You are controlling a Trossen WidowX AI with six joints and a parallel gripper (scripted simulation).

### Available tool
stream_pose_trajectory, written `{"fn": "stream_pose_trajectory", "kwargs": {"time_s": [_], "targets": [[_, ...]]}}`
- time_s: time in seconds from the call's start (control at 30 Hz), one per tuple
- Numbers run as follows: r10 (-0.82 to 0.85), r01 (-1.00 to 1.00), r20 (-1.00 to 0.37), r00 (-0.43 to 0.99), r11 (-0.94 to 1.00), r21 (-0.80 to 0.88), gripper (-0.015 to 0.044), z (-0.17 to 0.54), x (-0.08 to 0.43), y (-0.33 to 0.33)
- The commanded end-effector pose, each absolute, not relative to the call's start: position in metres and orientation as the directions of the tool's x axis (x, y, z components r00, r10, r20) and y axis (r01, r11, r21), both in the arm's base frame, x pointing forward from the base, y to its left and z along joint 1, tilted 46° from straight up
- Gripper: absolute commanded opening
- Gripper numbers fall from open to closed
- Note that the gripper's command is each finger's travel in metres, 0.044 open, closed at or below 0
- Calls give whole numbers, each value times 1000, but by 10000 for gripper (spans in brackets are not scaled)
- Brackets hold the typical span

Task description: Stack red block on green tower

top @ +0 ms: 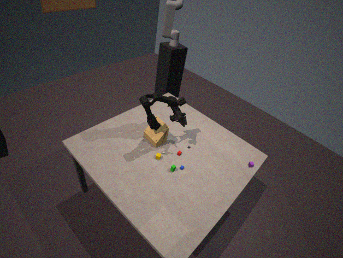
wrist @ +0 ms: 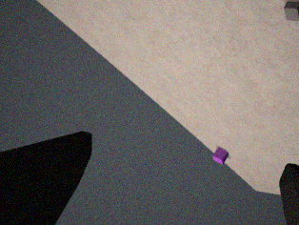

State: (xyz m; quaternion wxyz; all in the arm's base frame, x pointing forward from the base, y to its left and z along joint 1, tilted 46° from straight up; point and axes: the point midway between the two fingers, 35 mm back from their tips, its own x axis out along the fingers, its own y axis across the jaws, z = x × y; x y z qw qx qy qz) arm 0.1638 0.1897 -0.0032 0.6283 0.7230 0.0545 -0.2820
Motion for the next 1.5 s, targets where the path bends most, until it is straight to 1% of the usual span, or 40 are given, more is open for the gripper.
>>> {"fn": "stream_pose_trajectory", "kwargs": {"time_s": [0.0, 0.03, 0.17, 0.4, 0.57, 0.73, 0.9, 1.07, 1.27, 1.47], "targets": [[-278, 431, -477, 834, -213, 877, 426, -3, 164, 190], [-284, 423, -479, 831, -239, 874, 440, -4, 165, 189], [-334, 340, -495, 802, -427, 838, 440, -6, 174, 183], [-420, 105, -524, 741, -699, 708, 440, -10, 191, 172], [-478, -110, -545, 689, -812, 573, 440, -14, 202, 162], [-528, -338, -564, 634, -846, 413, 440, -17, 213, 152], [-573, -555, -583, 576, -798, 236, 440, -19, 223, 142], [-612, -738, -601, 514, -672, 52, 440, -22, 233, 131], [-650, -884, -622, 436, -439, -161, 440, -26, 243, 117], [-685, -926, -640, 347, -143, -349, 440, -29, 253, 98]]}}
